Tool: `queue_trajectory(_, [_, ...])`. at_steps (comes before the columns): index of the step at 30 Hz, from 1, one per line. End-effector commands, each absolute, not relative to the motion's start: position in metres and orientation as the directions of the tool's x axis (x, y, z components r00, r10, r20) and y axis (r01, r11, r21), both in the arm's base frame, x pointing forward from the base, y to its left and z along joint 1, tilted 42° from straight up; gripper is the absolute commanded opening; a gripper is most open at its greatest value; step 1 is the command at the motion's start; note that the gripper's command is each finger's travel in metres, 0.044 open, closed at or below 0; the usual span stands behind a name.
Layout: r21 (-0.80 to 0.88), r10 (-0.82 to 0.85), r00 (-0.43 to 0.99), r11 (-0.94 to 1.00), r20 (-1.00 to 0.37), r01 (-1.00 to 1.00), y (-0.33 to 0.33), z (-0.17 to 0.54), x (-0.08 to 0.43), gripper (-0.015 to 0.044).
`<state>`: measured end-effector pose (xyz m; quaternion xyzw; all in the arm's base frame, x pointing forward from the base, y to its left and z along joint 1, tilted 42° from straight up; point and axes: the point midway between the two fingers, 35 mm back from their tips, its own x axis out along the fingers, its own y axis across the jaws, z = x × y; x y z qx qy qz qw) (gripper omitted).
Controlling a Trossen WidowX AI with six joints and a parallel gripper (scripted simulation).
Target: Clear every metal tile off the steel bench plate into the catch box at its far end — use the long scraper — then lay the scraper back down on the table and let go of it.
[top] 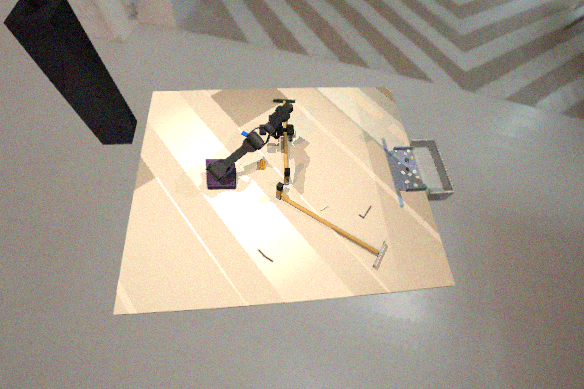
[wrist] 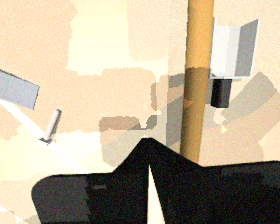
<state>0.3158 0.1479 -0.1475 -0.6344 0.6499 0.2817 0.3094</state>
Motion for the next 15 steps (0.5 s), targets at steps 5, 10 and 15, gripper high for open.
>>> queue_trajectory(5, [-0.025, -0.659, -0.008, 0.040, -0.752, -0.999, 0.131, -0.163, 0.312, 0.0000])
queue_trajectory(10, [-0.029, -0.660, -0.008, 0.045, -0.751, -0.999, 0.122, -0.172, 0.310, 0.0000])
queue_trajectory(15, [-0.032, -0.661, -0.009, 0.050, -0.750, -0.998, 0.113, -0.179, 0.307, 0.0000])
